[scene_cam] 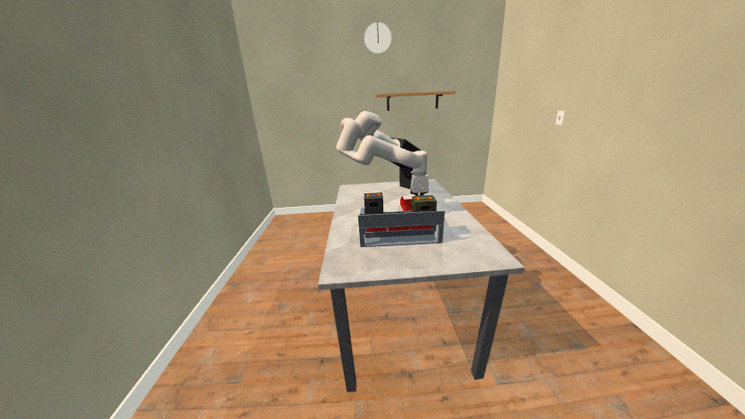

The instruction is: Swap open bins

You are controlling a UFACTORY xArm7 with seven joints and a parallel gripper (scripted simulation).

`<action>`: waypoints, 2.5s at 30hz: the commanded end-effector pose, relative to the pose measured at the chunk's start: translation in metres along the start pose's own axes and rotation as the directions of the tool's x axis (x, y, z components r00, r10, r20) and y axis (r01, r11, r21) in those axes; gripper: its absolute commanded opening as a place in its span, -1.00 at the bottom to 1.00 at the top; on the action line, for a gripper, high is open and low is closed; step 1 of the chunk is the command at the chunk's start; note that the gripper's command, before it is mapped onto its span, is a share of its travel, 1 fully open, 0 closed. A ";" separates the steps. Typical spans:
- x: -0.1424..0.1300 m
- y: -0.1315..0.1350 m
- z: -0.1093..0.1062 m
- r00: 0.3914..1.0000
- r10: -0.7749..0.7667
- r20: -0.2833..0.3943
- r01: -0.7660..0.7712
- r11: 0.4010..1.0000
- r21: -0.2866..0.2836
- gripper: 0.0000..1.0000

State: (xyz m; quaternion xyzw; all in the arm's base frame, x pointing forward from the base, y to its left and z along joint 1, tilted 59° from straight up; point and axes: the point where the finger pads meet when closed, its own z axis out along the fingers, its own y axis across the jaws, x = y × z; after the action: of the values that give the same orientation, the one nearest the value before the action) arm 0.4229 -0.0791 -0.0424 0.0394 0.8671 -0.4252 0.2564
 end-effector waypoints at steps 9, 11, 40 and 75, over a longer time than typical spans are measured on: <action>-0.001 0.001 -0.001 1.000 -0.001 0.002 0.001 1.000 -0.003 -1.00; -0.001 0.001 -0.001 1.000 -0.001 0.002 0.001 1.000 -0.003 -1.00; -0.001 0.001 -0.028 1.000 -0.001 0.002 0.001 1.000 -0.003 -1.00; 0.000 0.001 -0.087 1.000 -0.001 0.002 0.001 1.000 -0.003 -1.00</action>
State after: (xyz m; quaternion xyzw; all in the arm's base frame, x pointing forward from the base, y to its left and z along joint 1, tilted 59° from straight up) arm 0.3874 -0.0142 0.0011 0.0394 0.8672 -0.4253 0.2562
